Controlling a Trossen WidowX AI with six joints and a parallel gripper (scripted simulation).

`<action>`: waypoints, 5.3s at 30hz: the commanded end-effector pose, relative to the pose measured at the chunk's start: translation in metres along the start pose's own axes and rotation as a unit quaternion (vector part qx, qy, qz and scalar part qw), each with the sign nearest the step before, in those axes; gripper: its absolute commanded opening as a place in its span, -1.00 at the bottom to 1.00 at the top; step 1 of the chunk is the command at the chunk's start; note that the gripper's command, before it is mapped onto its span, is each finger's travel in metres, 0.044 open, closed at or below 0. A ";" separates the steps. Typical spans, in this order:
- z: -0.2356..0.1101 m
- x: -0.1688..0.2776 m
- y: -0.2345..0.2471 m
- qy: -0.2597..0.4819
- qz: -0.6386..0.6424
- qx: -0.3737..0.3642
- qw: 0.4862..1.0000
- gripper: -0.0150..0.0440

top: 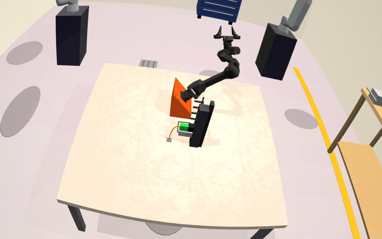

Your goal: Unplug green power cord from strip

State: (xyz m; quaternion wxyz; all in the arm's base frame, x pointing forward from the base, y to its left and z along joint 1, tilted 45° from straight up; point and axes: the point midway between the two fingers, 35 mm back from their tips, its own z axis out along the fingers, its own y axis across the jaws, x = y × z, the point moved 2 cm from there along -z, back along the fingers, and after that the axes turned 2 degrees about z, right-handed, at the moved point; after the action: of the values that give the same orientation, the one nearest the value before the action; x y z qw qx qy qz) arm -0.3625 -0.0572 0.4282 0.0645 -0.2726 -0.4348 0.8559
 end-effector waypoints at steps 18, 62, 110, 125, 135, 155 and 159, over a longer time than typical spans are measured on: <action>-0.113 0.076 -0.089 0.210 0.022 0.102 0.972 0.05; -0.514 -0.081 -0.229 0.571 -0.054 0.509 0.641 0.05; -0.649 -0.503 0.077 0.374 -0.062 0.925 -0.013 0.05; -0.587 -0.551 0.257 0.085 -0.049 0.973 -0.207 0.05; -0.543 -0.530 0.342 -0.129 -0.007 0.958 -0.258 0.05; -0.478 -0.394 0.423 -0.742 0.101 0.620 -0.232 0.05; -0.478 -0.394 0.423 -0.742 0.101 0.620 -0.232 0.05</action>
State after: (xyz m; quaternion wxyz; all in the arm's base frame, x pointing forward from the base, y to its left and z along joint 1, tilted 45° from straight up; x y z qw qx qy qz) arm 0.2745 -0.1145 0.0332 0.2488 -0.6890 -0.6205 -0.2800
